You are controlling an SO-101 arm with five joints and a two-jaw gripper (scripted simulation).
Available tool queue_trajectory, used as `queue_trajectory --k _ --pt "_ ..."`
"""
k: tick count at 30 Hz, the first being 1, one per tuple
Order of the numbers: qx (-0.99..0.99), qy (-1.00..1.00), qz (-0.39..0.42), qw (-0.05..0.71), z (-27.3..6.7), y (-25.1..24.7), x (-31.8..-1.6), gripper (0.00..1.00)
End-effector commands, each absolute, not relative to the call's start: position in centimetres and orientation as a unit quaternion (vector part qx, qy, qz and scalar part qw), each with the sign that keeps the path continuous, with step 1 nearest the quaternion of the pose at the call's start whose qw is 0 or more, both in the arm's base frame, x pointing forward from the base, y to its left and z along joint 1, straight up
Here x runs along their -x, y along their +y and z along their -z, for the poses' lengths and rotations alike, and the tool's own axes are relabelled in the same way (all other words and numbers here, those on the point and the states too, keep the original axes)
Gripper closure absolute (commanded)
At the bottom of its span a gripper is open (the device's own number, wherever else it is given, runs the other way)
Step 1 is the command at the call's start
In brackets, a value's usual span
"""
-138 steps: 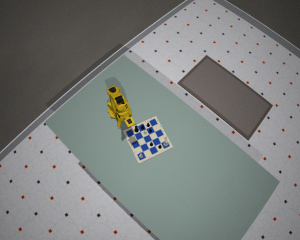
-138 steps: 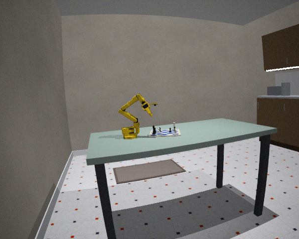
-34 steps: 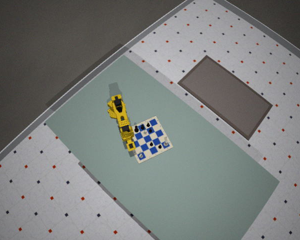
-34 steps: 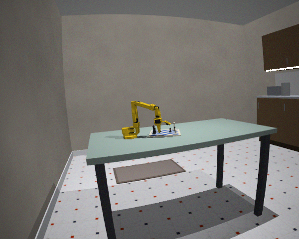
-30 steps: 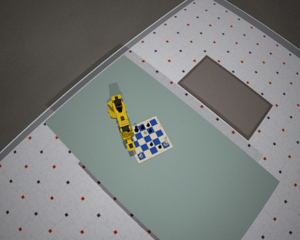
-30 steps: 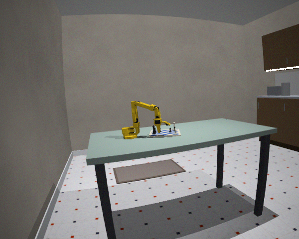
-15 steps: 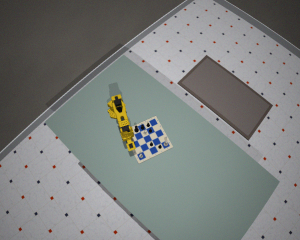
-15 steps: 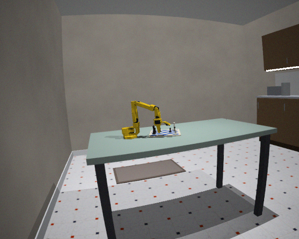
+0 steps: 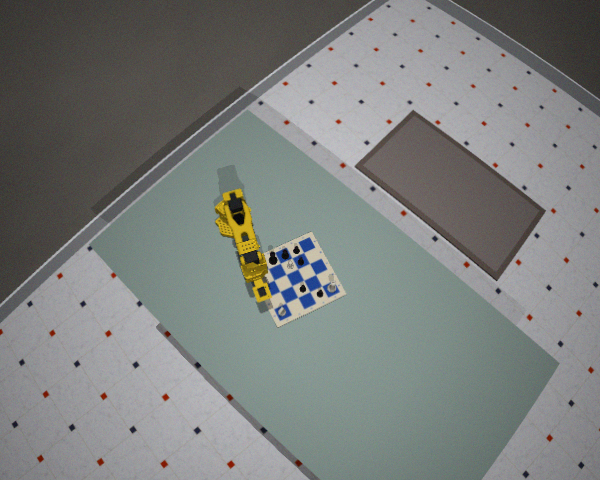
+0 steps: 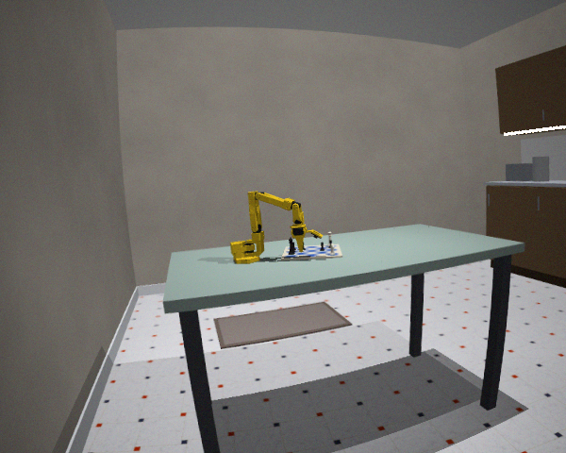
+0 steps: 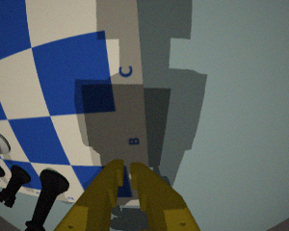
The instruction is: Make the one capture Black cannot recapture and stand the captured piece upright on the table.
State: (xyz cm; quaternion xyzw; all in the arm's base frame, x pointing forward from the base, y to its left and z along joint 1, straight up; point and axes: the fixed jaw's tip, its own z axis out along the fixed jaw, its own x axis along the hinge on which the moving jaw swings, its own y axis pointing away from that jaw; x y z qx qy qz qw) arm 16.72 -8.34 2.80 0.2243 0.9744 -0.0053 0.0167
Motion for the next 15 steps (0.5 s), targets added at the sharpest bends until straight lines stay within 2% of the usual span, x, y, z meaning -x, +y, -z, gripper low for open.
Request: queue_trajectory --k 1,7,15 --pt "-0.232 0.973 0.003 0.011 -2.6 -8.3 -16.4 1.00" --pt "-0.232 0.973 0.003 0.011 -3.1 -8.3 -16.4 1.00" --pt "-0.232 0.973 0.003 0.011 -6.0 -8.3 -16.3 1.00"
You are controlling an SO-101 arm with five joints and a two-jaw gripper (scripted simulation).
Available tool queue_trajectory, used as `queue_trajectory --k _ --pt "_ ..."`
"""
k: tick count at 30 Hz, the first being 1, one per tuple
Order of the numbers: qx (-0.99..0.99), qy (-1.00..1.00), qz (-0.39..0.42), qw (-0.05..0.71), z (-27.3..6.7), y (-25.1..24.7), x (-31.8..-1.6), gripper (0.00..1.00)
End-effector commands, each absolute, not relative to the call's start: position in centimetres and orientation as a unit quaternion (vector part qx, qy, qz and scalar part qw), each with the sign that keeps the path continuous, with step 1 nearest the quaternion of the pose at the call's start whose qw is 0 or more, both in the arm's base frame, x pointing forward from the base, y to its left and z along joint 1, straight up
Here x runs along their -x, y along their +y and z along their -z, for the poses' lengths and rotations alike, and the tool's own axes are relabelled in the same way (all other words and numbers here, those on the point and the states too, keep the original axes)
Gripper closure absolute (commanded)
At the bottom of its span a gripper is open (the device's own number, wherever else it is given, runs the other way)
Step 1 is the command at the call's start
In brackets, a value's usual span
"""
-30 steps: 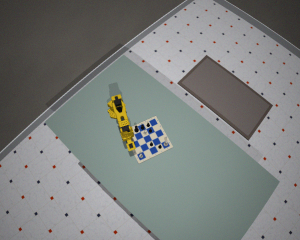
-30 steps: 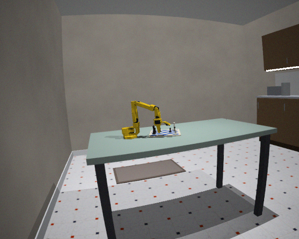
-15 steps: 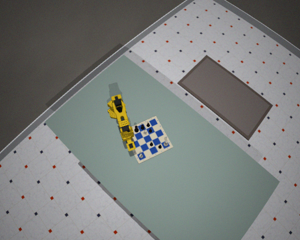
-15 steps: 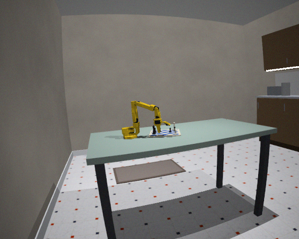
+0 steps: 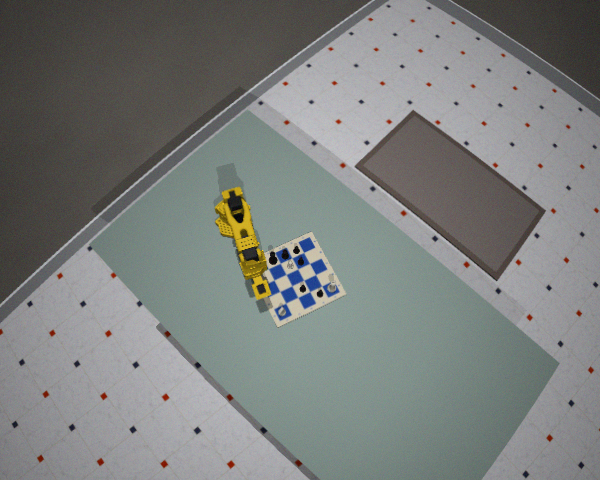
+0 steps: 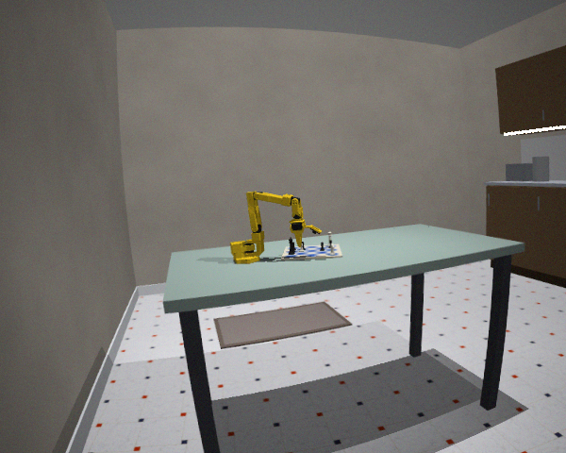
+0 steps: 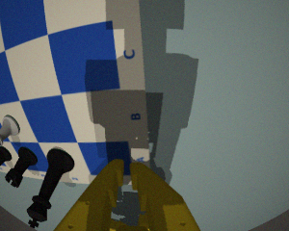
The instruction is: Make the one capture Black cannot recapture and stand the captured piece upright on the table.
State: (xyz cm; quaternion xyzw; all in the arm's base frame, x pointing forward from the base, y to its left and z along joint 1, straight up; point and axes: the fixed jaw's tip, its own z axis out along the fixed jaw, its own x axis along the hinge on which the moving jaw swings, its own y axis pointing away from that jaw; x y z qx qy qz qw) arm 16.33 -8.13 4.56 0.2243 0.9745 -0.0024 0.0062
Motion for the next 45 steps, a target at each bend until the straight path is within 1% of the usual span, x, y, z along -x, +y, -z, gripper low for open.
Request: queue_trajectory --k 1,12,22,24,27,31,34,37,45 --pt "-0.232 0.973 0.003 0.011 -6.5 -8.3 -16.3 1.00" --pt "-0.232 0.972 0.006 0.021 -9.3 -8.3 -16.3 1.00" --pt "-0.226 0.974 0.008 0.030 -9.5 -8.2 -16.7 1.00" --pt "-0.207 0.977 0.012 0.049 -9.5 -8.0 -18.1 0.99" --pt "-0.154 0.982 0.019 0.104 -9.6 -7.0 -21.9 0.97" --pt "-0.064 0.978 0.016 0.197 -9.8 -3.4 -27.9 0.94" --pt "-0.012 0.968 0.004 0.250 -9.9 -0.2 -31.0 0.92" --pt "0.010 0.962 -0.003 0.274 -10.0 1.4 -32.1 0.91" --pt "0.012 0.961 -0.003 0.276 -10.0 1.6 -32.2 0.91"
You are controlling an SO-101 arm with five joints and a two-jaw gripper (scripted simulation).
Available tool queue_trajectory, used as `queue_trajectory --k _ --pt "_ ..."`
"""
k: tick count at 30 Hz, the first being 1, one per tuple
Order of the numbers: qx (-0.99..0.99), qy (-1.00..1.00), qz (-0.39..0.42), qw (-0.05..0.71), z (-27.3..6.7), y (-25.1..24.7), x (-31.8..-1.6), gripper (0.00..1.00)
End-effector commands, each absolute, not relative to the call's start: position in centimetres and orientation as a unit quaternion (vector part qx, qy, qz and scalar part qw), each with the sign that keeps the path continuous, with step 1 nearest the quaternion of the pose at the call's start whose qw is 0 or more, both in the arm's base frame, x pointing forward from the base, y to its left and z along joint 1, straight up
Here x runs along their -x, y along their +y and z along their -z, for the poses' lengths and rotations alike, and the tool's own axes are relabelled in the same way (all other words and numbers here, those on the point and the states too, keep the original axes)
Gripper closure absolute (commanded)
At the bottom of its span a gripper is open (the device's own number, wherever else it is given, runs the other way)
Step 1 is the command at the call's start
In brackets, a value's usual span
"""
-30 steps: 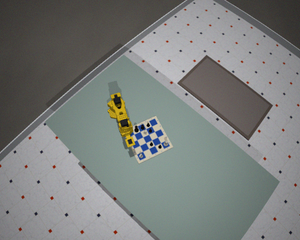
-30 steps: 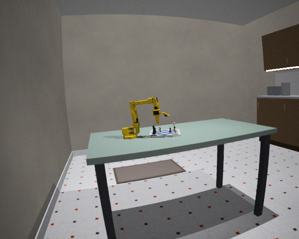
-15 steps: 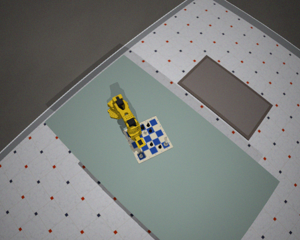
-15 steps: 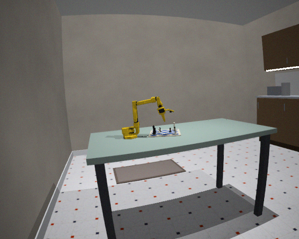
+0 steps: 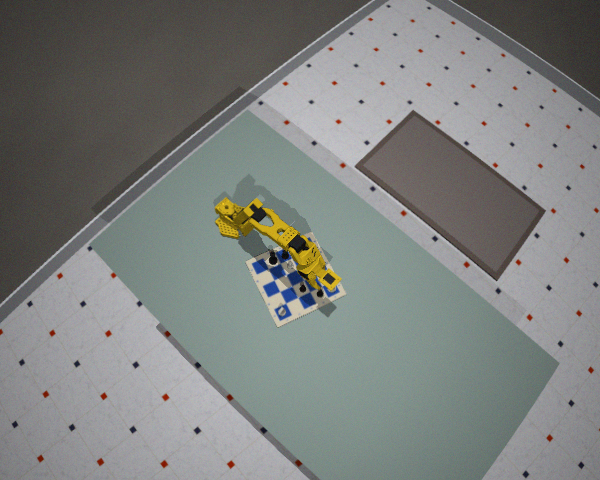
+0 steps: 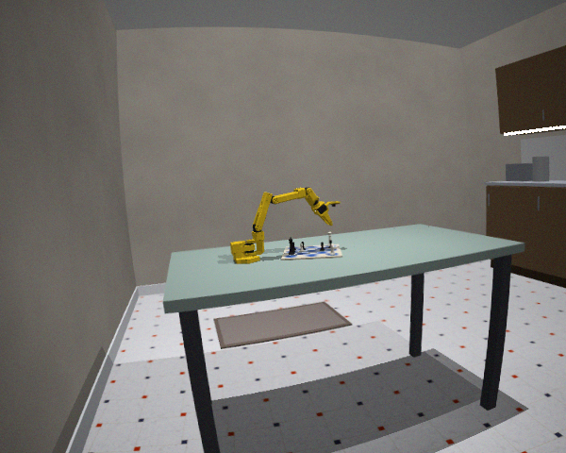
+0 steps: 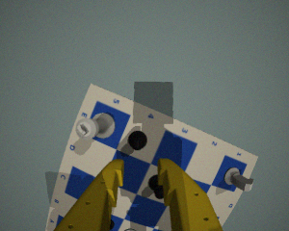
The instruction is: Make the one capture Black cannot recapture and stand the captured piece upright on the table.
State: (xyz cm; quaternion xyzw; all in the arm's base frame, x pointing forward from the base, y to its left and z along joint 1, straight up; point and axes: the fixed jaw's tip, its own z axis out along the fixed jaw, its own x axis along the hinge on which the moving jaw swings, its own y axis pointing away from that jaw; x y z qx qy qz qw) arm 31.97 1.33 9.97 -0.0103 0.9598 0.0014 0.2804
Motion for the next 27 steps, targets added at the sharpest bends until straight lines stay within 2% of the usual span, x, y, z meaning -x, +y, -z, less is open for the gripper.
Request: queue_trajectory --k 1,27 --pt "0.012 0.961 -0.003 0.276 -10.0 1.6 -32.2 0.91" --pt "0.016 0.961 -0.005 0.276 -8.7 1.8 -32.0 0.91"
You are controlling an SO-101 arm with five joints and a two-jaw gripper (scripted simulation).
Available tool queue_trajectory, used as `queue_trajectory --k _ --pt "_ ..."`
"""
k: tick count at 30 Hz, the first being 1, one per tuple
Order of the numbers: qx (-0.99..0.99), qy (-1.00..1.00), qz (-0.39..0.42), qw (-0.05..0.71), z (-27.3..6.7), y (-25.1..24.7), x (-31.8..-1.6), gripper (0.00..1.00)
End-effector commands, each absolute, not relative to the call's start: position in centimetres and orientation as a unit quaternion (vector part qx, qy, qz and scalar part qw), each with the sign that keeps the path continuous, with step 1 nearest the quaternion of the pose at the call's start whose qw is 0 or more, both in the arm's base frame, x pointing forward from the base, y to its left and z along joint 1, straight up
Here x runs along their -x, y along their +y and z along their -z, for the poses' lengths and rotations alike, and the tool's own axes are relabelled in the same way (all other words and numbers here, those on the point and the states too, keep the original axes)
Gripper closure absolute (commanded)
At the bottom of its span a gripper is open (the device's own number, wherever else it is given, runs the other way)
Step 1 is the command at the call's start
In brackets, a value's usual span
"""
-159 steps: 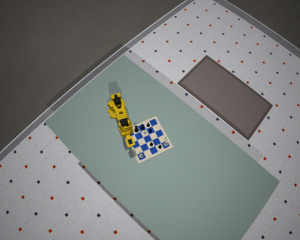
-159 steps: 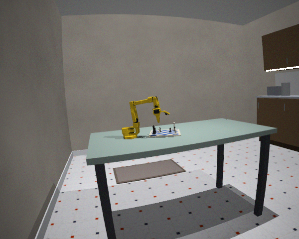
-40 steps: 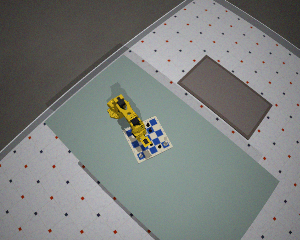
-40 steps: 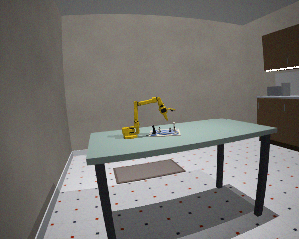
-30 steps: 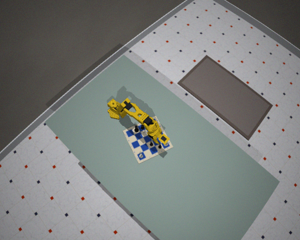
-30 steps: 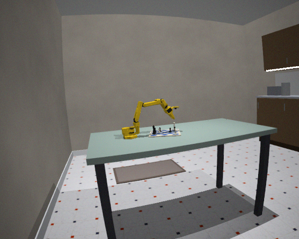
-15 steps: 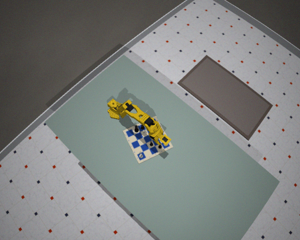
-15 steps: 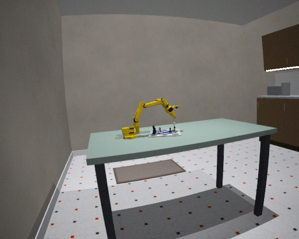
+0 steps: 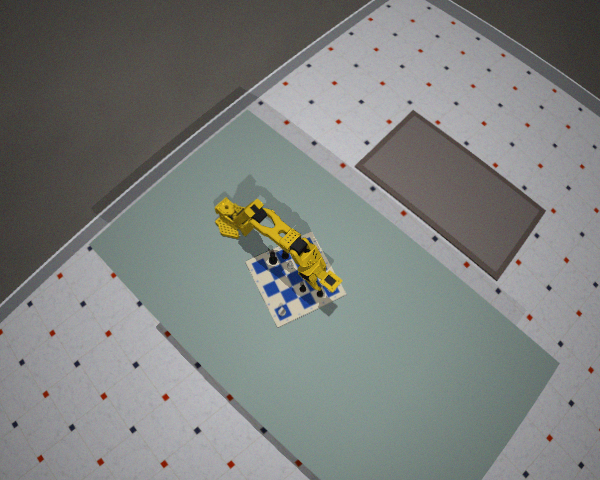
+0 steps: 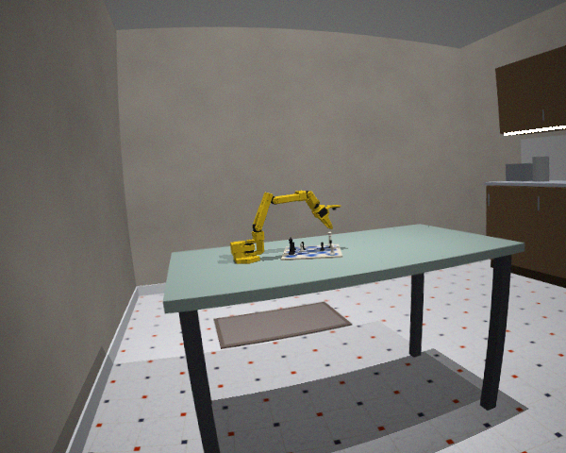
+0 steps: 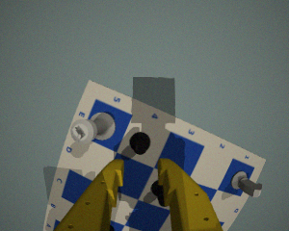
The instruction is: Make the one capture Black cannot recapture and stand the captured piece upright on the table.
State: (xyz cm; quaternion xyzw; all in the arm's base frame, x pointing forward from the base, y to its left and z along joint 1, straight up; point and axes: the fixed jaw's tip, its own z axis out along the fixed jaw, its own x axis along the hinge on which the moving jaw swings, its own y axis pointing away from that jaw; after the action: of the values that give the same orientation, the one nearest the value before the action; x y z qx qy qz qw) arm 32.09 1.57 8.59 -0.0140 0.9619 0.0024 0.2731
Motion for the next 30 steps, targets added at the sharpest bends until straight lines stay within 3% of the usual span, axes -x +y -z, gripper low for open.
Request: queue_trajectory --k 1,30 --pt "0.016 0.961 -0.005 0.276 -8.7 1.8 -32.0 0.91" --pt "0.016 0.961 -0.005 0.275 -8.1 1.9 -31.9 0.91"
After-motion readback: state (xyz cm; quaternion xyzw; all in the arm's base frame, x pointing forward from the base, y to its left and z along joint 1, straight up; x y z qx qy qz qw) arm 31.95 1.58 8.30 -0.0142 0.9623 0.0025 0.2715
